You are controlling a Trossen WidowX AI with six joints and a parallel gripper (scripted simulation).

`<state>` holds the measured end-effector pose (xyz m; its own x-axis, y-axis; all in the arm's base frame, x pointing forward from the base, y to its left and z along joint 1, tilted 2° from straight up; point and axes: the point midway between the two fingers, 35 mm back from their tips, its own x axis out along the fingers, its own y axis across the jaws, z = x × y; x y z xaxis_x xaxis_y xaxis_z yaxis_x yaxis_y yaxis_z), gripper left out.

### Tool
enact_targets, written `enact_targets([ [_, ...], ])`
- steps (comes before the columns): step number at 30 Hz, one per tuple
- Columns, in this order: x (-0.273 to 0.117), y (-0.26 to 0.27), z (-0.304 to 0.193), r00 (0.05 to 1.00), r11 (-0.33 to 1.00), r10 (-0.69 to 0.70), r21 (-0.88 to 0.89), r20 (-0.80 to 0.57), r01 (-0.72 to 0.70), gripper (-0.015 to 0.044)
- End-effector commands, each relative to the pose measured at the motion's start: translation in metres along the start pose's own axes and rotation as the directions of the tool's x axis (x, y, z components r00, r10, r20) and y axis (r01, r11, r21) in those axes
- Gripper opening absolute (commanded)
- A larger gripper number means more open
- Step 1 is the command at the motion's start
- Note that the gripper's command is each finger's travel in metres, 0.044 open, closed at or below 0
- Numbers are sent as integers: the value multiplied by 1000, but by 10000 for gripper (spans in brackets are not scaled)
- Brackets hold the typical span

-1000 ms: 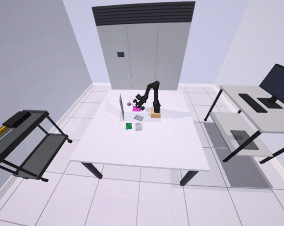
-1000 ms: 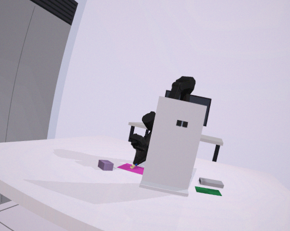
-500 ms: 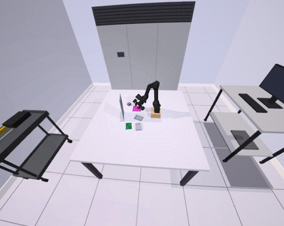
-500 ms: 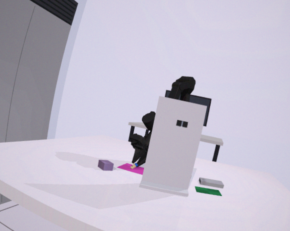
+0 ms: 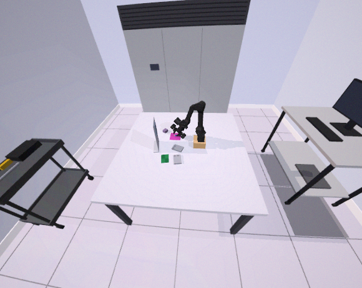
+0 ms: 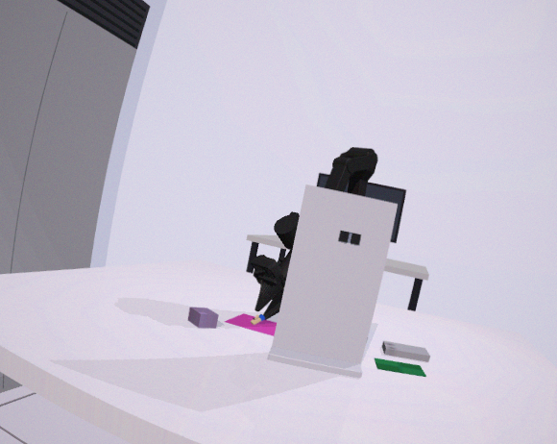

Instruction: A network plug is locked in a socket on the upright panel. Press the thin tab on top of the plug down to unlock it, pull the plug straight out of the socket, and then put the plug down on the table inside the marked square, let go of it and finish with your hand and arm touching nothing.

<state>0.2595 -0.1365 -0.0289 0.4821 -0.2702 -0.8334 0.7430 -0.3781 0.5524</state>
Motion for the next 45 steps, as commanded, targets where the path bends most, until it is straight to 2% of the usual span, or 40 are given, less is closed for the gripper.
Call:
enact_targets([
  [1,-5,2,0,1000,1000,8,1,1,-8,156],
  [45,-41,18,1,1000,1000,5,3,3,-5,156],
])
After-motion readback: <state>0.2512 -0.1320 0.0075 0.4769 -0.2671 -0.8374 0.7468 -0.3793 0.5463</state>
